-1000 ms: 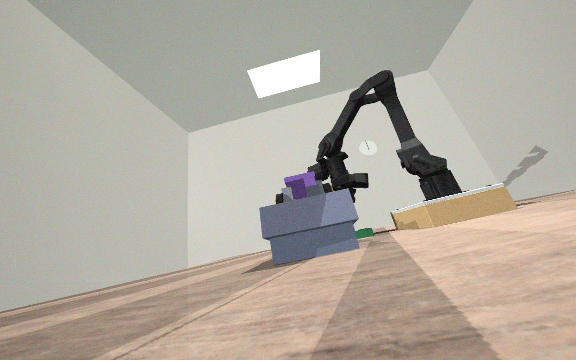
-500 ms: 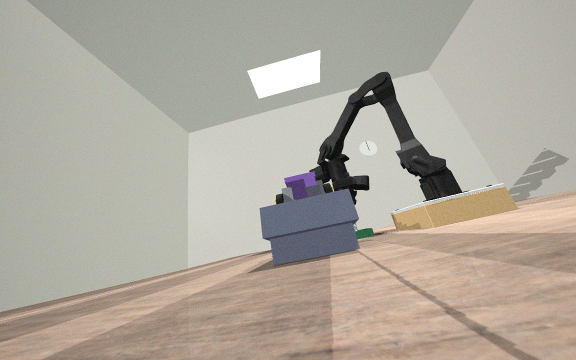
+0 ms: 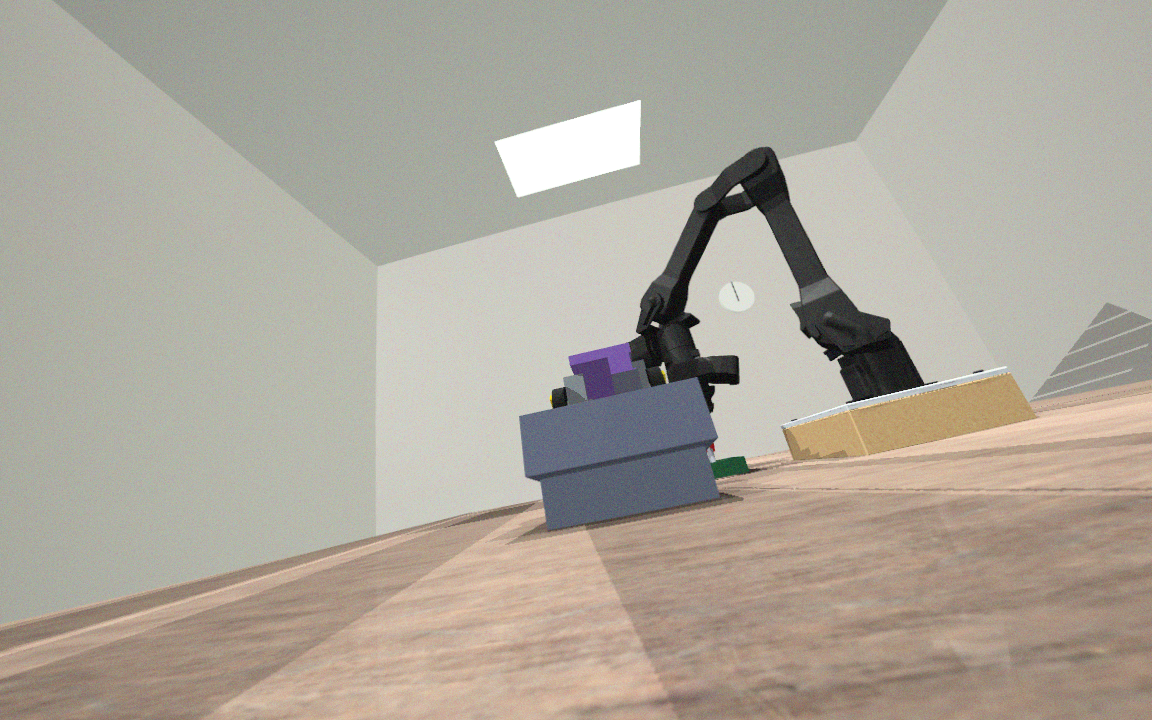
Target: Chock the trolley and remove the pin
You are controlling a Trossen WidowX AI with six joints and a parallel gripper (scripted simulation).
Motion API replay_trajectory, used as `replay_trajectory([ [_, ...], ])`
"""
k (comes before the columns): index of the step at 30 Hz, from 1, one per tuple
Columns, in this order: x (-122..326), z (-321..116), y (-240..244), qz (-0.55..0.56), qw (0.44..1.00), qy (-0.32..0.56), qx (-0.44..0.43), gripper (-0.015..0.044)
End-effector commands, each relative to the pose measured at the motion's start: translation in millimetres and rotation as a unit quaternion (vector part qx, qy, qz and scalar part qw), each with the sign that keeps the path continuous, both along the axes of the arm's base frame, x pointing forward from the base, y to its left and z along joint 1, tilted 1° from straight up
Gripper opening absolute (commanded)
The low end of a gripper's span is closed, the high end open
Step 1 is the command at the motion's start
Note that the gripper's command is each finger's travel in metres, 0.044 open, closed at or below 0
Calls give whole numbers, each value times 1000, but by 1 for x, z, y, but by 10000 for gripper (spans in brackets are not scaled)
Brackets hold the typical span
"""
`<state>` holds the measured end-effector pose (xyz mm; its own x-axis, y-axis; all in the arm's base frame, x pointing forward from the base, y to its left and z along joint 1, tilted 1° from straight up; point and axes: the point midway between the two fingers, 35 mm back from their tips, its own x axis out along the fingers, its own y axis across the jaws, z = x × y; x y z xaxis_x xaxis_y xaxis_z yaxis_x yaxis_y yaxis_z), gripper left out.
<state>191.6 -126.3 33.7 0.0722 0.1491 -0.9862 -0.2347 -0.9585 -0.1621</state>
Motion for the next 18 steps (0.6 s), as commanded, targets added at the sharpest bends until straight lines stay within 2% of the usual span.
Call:
replay_trajectory([
  [1, 0, -2, -2, 3, 1000, -1, 0, 190],
  [18, -2, -7, -10, 3, 1000, -1, -1, 190],
])
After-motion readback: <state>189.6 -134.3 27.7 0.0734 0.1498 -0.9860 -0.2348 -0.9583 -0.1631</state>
